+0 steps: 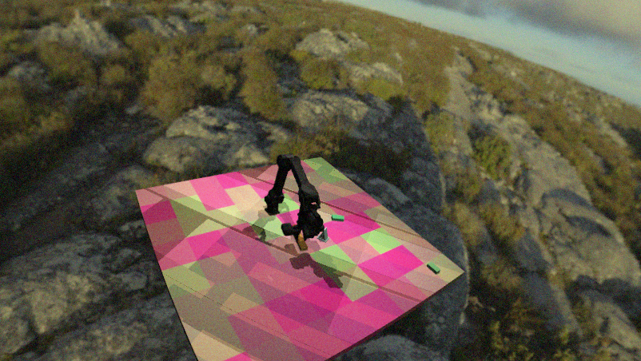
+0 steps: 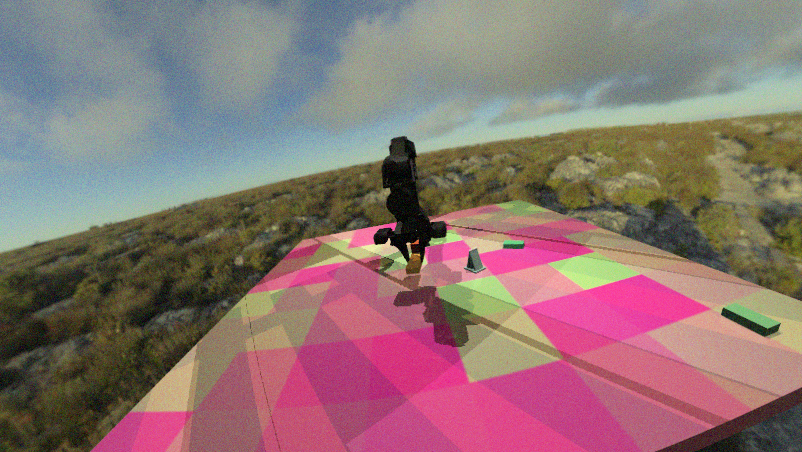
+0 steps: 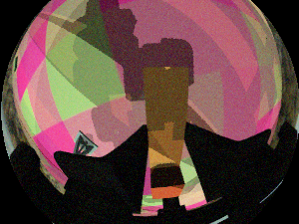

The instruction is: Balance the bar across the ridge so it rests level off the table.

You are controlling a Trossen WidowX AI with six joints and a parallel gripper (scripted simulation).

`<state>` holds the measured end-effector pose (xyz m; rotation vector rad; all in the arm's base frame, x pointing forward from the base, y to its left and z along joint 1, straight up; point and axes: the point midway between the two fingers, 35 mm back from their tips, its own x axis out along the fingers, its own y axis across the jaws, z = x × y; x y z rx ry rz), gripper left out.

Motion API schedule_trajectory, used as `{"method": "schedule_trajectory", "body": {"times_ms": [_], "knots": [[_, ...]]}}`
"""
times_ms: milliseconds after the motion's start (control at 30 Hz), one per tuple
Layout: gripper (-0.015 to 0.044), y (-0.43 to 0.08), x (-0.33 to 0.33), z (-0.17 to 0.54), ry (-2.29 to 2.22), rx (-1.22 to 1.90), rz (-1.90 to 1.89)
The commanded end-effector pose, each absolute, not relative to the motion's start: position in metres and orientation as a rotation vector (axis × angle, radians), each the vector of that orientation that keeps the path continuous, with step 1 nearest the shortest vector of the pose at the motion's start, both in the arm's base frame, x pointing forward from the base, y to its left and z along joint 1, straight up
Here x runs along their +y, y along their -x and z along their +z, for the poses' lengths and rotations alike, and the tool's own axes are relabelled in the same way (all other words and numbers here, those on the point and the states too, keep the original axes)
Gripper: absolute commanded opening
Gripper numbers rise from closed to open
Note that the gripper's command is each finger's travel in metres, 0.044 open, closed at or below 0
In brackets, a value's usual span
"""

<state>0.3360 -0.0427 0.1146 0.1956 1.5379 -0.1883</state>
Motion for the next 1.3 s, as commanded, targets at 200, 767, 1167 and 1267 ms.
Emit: {"method": "schedule_trajectory", "body": {"times_ms": [200,767,1167,1267], "knots": [[0.0,-0.334,-0.043,0.144,-0.188,1.529,-0.188],[0.0,-0.335,-0.015,0.163,-0.092,1.536,-0.091],[0.0,-0.339,0.031,0.164,0.059,1.536,0.062],[0.0,-0.339,0.043,0.164,0.095,1.535,0.098]]}}
